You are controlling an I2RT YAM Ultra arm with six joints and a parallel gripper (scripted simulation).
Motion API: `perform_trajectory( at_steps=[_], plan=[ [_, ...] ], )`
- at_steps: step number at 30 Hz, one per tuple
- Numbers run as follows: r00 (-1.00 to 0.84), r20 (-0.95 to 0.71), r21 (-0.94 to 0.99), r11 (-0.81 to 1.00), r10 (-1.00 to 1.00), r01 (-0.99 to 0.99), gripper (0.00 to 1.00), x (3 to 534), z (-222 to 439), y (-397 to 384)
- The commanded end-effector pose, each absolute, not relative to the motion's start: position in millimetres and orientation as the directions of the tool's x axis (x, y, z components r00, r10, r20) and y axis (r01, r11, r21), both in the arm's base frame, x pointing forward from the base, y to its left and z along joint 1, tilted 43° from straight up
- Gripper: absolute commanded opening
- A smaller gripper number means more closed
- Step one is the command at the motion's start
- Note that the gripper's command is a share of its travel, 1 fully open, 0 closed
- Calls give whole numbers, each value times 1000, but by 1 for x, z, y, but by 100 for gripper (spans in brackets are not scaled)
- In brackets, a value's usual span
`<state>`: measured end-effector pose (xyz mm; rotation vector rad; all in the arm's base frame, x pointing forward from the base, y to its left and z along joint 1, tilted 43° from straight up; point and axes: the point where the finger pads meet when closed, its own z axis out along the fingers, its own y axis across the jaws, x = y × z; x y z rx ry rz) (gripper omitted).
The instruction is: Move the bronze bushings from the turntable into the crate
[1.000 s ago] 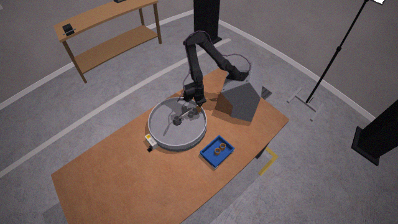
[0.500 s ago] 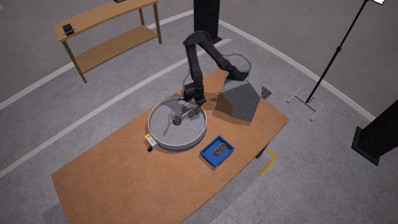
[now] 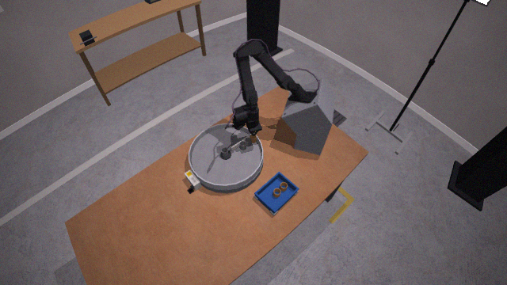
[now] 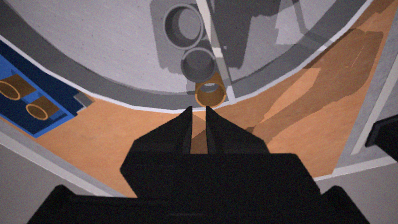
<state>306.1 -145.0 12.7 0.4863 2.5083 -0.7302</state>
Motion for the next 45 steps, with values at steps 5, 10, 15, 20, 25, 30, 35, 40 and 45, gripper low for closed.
perform_trajectory(
  at_steps=[5, 10, 15, 20, 25, 30, 35, 40, 45],
  plan=[
    [-797, -576, -387, 799, 180, 460, 15, 317, 28, -143],
    [-797, -576, -387, 799, 180, 460, 15, 317, 28, -143],
    [-797, -576, -387, 799, 180, 460, 15, 317, 28, -143],
    [-797, -576, -387, 799, 180, 460, 15, 317, 28, -143],
    [-797, -576, -387, 799, 180, 460, 15, 317, 28, -143],
    [-799, -574, -388, 800, 180, 458, 15, 315, 26, -143],
    [-809, -559, -393, 801, 181, 451, 15, 307, 19, -141],
    [-797, -577, -386, 800, 179, 459, 15, 314, 25, -141],
    [-800, -572, -388, 800, 179, 457, 15, 313, 24, -141]
  ],
)
